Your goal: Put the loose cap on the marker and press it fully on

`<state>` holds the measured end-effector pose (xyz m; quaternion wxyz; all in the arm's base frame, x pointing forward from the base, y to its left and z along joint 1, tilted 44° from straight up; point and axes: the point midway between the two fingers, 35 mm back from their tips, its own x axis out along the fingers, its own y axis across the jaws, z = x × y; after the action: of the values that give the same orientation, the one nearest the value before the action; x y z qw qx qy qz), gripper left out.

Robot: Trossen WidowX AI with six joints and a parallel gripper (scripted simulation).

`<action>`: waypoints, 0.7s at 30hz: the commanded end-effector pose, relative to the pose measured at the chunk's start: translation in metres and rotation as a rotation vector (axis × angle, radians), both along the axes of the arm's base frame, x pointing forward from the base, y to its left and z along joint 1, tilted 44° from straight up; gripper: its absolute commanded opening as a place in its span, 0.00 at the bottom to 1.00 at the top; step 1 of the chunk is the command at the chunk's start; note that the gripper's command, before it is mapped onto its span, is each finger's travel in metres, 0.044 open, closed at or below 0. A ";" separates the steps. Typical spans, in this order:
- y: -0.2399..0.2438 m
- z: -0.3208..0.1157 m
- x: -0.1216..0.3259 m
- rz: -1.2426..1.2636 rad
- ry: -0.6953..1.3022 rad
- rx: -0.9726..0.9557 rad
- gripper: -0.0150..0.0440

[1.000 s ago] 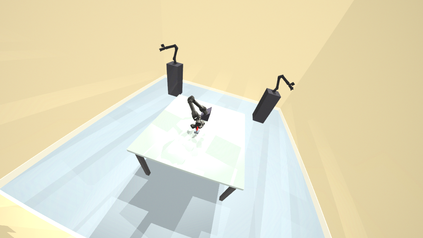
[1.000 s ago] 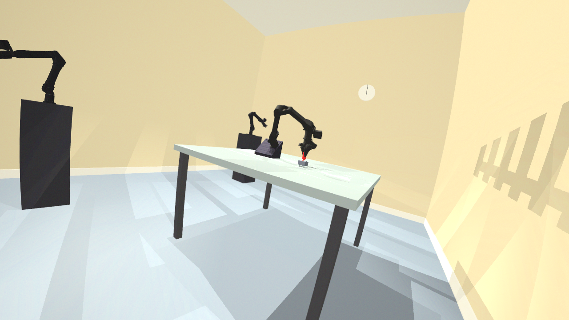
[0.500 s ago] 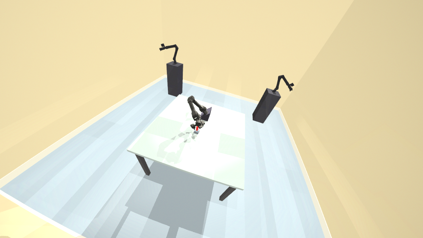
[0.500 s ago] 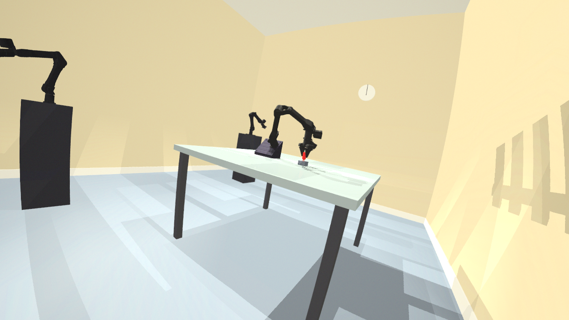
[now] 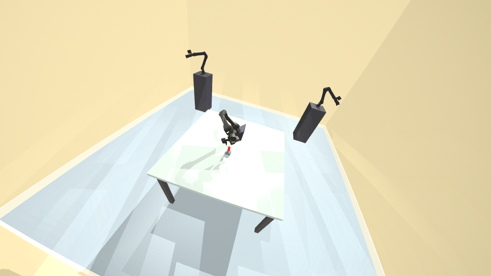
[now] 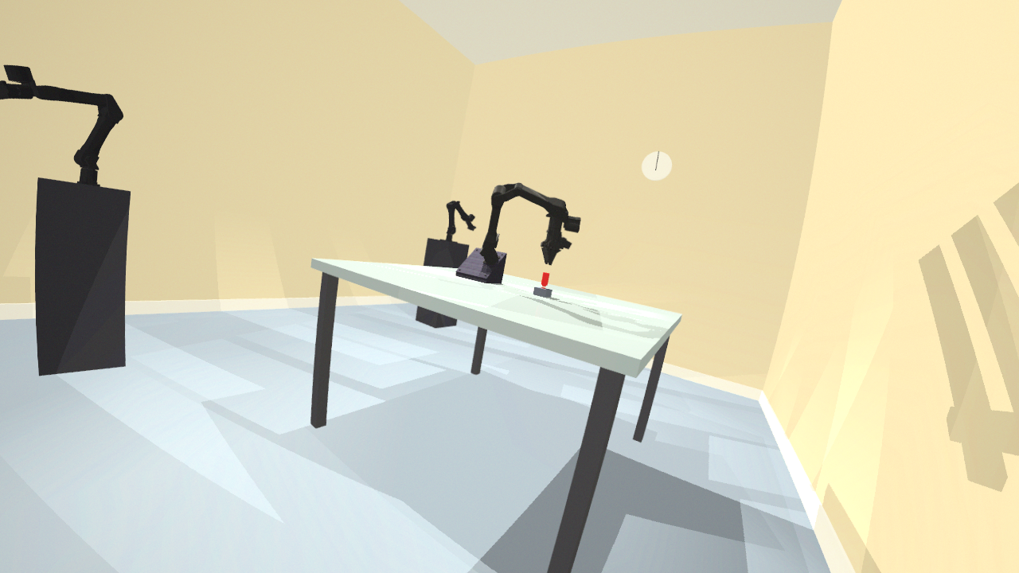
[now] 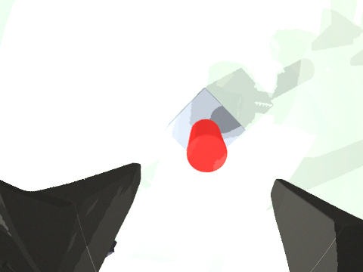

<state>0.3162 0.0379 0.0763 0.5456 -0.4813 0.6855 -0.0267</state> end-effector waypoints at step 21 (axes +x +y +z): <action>-0.005 -0.005 0.000 -0.482 -0.459 0.038 0.25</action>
<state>0.3162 0.0340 0.0720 0.6710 -0.2781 0.6416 -0.2464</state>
